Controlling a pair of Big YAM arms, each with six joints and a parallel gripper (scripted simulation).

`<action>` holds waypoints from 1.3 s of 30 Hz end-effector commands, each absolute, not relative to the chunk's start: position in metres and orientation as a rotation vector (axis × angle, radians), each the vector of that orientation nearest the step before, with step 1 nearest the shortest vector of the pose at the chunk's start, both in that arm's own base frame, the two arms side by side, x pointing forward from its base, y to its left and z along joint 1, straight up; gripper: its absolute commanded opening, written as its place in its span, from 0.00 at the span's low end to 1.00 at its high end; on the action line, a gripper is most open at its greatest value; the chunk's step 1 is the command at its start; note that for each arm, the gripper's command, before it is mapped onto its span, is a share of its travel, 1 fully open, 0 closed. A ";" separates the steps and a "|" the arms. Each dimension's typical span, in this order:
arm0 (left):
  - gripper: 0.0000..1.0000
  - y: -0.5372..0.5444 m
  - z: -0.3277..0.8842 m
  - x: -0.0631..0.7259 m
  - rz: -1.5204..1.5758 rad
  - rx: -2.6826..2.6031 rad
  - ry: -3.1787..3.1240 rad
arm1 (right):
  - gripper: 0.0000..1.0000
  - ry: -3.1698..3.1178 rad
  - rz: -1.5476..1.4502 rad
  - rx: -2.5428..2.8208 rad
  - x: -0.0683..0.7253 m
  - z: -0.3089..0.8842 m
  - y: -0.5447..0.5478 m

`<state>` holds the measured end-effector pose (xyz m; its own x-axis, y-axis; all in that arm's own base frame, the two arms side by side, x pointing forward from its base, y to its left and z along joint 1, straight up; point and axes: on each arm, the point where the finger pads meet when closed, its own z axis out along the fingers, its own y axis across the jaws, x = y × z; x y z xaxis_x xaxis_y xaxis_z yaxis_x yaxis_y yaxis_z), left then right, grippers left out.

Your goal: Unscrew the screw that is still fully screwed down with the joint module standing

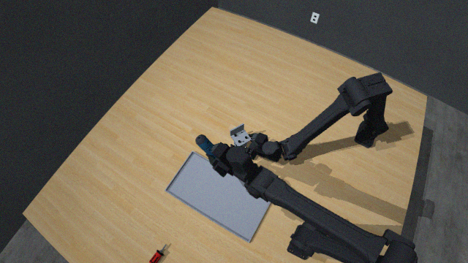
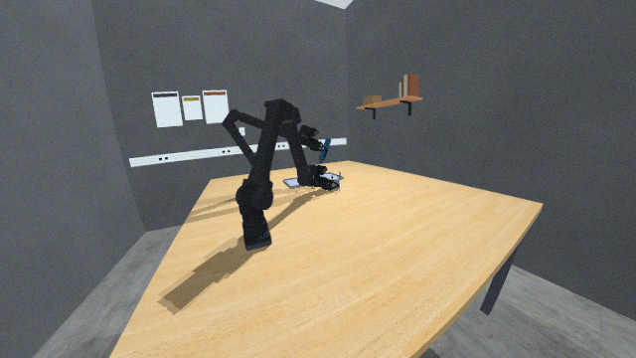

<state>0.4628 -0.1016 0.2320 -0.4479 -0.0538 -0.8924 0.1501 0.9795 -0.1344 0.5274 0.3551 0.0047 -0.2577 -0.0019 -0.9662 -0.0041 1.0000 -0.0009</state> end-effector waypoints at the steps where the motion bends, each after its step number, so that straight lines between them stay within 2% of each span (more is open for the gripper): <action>1: 0.42 -0.086 0.278 0.492 -0.231 -0.009 1.967 | 0.59 1.822 0.014 0.003 0.537 0.004 0.363; 9: 0.42 -0.045 0.265 0.502 -0.187 -0.126 2.050 | 0.59 1.822 0.014 0.003 0.537 0.004 0.363; 14: 0.42 -0.057 0.279 0.501 -0.207 -0.100 2.011 | 0.59 1.822 0.014 0.003 0.537 0.004 0.363; 26: 0.42 0.017 0.247 0.505 -0.128 -0.321 2.159 | 0.59 1.822 0.014 0.003 0.537 0.004 0.363; 31: 0.42 0.005 0.261 0.504 -0.146 -0.291 2.130 | 0.59 1.822 0.014 0.003 0.537 0.004 0.363; 39: 0.42 0.058 0.236 0.500 -0.095 -0.463 2.222 | 0.59 1.822 0.014 0.003 0.537 0.004 0.363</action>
